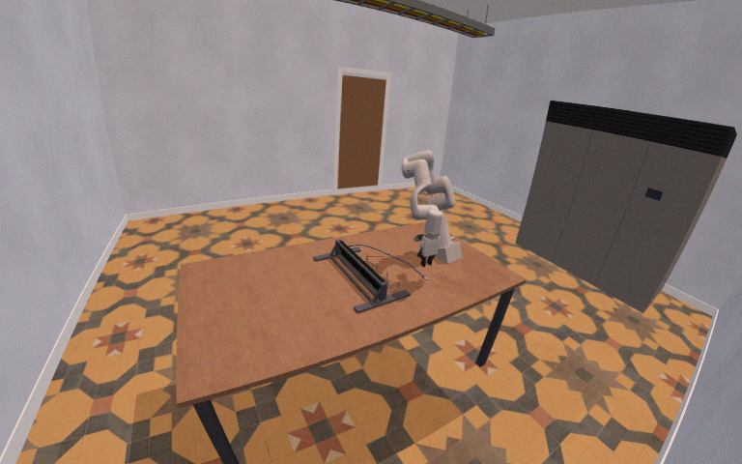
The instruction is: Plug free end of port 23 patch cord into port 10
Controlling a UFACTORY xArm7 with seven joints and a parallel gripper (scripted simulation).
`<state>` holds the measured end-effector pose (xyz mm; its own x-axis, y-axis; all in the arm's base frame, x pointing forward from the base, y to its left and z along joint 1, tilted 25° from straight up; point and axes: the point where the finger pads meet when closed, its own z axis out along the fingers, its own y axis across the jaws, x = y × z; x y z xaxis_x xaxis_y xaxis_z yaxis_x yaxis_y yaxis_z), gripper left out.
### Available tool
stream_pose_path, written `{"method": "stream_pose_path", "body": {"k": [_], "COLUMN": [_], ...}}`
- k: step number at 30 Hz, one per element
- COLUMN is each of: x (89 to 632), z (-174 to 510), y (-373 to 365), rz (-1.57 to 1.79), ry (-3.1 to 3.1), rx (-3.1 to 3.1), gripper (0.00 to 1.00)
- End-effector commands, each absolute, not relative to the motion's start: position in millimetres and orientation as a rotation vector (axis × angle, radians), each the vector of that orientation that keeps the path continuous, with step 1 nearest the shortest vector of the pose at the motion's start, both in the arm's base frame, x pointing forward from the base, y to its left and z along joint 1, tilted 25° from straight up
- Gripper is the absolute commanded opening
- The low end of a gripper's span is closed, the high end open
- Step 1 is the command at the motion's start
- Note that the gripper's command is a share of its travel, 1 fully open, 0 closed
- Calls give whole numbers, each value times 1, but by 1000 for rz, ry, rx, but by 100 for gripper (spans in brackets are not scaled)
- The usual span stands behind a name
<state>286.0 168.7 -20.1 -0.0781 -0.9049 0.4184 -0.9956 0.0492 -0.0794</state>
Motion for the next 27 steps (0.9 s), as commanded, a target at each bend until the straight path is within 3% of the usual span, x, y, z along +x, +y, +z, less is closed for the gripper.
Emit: {"method": "stream_pose_path", "body": {"k": [1,27], "x": [287,289], "z": [-21,-53], "y": [169,155], "rz": [513,513], "ry": [-2074,-2074], "rx": [1942,1942], "gripper": [38,38]}}
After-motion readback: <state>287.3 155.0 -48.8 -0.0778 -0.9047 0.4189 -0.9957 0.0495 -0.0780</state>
